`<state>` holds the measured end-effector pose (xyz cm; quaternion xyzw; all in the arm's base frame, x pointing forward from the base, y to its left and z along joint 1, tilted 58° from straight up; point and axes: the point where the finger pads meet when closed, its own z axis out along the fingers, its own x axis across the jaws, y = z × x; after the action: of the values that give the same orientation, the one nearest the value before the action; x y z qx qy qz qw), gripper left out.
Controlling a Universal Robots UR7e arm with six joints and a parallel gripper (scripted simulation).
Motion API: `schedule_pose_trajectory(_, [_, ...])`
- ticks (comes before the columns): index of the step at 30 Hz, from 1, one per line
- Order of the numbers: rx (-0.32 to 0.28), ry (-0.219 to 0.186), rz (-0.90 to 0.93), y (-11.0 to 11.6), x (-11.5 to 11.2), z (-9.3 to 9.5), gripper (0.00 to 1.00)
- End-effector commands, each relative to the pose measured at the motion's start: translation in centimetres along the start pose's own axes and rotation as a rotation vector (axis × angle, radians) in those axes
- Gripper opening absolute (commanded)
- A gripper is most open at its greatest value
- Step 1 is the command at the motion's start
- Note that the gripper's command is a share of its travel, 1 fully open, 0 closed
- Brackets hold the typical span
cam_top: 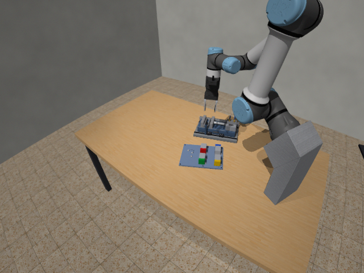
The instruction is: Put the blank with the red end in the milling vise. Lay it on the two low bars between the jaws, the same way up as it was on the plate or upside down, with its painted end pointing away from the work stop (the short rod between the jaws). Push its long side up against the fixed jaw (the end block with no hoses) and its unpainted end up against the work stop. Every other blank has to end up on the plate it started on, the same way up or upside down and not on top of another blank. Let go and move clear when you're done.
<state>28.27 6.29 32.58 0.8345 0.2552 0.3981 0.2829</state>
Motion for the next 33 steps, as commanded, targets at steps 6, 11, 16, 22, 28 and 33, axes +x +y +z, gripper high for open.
schedule_pose_trajectory(6, [-0.038,-0.051,-0.003,-5.2,-0.7,-1.5,1.0])
schedule_pose_trajectory(11, [-0.038,-0.051,-0.003,-5.2,-0.7,-1.5,1.0])
schedule_pose_trajectory(16, [-0.038,-0.051,-0.003,-5.2,-0.7,-1.5,1.0])
schedule_pose_trajectory(22, [-0.019,-0.032,-0.002,-8.4,-1.2,-2.4,1.0])
schedule_pose_trajectory(28, [-0.038,-0.051,-0.003,-9.3,-1.3,-2.7,1.0])
schedule_pose_trajectory(33, [-0.038,-0.051,-0.003,-9.3,-1.3,-2.7,1.0])
